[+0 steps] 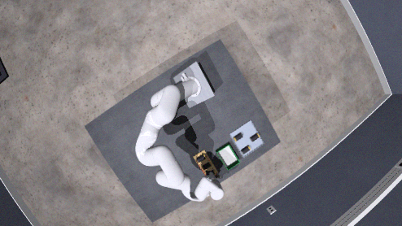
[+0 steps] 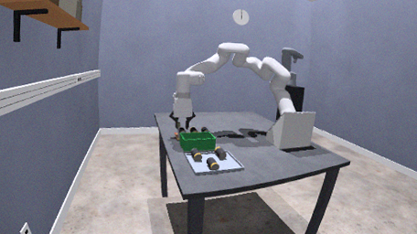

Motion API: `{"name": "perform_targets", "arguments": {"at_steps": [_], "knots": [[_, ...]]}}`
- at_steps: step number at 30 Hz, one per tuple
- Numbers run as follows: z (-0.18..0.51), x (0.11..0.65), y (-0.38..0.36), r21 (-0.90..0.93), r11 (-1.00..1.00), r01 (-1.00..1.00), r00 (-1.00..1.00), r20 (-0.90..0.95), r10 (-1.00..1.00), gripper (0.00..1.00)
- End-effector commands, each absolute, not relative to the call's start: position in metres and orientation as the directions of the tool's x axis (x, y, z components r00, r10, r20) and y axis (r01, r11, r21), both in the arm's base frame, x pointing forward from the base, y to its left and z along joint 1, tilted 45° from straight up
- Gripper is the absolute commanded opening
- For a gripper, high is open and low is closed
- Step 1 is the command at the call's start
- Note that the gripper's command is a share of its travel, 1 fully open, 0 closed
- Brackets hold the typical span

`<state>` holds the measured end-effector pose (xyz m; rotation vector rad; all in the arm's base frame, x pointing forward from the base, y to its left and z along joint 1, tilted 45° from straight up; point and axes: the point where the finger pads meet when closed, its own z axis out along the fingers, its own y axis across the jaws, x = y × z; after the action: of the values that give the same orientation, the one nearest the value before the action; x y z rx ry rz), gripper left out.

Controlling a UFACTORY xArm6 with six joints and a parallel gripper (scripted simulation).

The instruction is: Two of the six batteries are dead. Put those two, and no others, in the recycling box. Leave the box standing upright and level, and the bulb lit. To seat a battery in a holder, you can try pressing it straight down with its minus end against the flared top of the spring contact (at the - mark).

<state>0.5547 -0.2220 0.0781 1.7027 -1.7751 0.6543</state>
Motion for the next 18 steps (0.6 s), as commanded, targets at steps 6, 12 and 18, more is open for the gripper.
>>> {"name": "perform_targets", "arguments": {"at_steps": [6, 12, 18], "knots": [[0.111, 0.560, -0.190, 0.044, 0.059, -0.997, -0.011, 0.706, -0.708, 0.51], [0.124, 0.561, -0.178, 0.044, 0.059, -0.997, -0.011, 0.706, -0.708, 0.51], [0.136, 0.562, -0.165, 0.044, 0.059, -0.997, -0.011, 0.706, -0.708, 0.51]]}}
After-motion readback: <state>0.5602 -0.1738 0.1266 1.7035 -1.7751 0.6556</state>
